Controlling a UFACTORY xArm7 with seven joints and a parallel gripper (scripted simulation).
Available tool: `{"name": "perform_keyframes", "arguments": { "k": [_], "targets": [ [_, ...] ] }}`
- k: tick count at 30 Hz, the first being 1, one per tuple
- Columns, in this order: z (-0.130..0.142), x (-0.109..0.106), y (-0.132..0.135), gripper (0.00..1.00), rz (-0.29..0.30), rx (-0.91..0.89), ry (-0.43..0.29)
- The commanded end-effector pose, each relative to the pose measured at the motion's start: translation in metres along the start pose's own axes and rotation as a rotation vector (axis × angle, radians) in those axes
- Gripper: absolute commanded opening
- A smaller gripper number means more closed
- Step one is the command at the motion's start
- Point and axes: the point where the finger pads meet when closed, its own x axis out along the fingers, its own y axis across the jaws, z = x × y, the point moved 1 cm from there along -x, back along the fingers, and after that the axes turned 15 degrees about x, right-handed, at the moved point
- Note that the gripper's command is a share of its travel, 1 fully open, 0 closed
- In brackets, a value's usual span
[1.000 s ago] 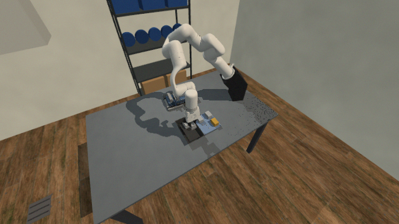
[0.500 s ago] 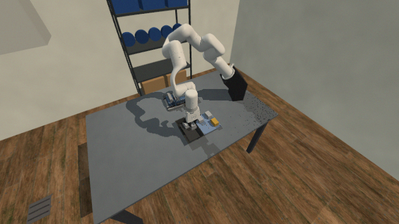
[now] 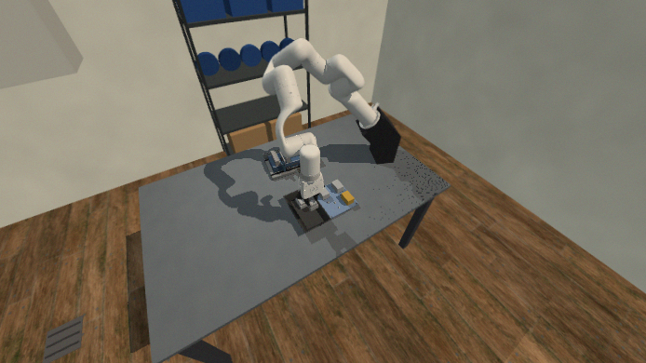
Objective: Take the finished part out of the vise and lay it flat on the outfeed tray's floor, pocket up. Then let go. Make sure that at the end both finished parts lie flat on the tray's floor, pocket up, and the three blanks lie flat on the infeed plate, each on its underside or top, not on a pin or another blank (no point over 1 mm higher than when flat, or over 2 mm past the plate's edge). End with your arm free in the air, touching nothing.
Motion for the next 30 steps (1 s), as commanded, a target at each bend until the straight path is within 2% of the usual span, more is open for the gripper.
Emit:
{"name": "perform_keyframes", "arguments": {
  "k": [1,18,30],
  "targets": [
    [0.002,-0.002,-0.001,0.00,-0.002,0.000,-0.004],
    [0.002,0.003,-0.001,0.00,-0.002,0.000,-0.004],
    [0.002,0.017,-0.001,0.00,-0.002,0.000,-0.004]
  ]
}}
